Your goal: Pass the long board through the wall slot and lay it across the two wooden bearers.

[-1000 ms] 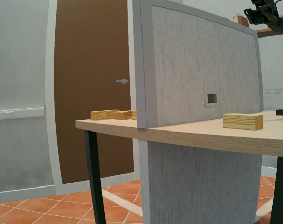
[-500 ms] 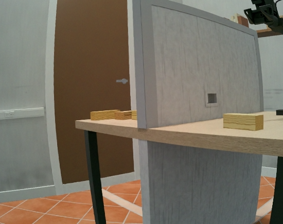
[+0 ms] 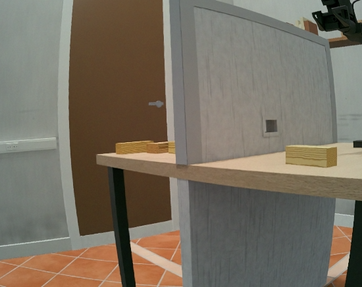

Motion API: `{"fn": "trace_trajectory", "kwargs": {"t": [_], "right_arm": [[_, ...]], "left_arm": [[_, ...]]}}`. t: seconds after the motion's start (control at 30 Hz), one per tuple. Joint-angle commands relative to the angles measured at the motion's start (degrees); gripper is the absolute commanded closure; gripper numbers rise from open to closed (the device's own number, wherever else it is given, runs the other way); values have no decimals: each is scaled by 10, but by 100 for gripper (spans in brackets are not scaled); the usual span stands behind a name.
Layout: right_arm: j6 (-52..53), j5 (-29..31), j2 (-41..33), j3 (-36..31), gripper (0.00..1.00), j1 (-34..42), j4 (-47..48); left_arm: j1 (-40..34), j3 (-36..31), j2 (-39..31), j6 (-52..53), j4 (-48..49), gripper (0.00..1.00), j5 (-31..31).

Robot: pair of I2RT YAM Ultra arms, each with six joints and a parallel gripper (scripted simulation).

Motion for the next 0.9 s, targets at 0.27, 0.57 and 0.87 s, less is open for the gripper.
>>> {"fn": "trace_trajectory", "kwargs": {"t": [0.27,0.57,0.87], "right_arm": [[0,-38,-25,-7,100,2,12],[-31,-33,-4,23,100,-24,-35],[-43,-32,-10,36,100,-25,-49]], "left_arm": [[-4,32,-7,-1,13,23,-5],[-4,32,-7,-1,13,23,-5],[-4,32,-7,-1,13,23,-5]]}}
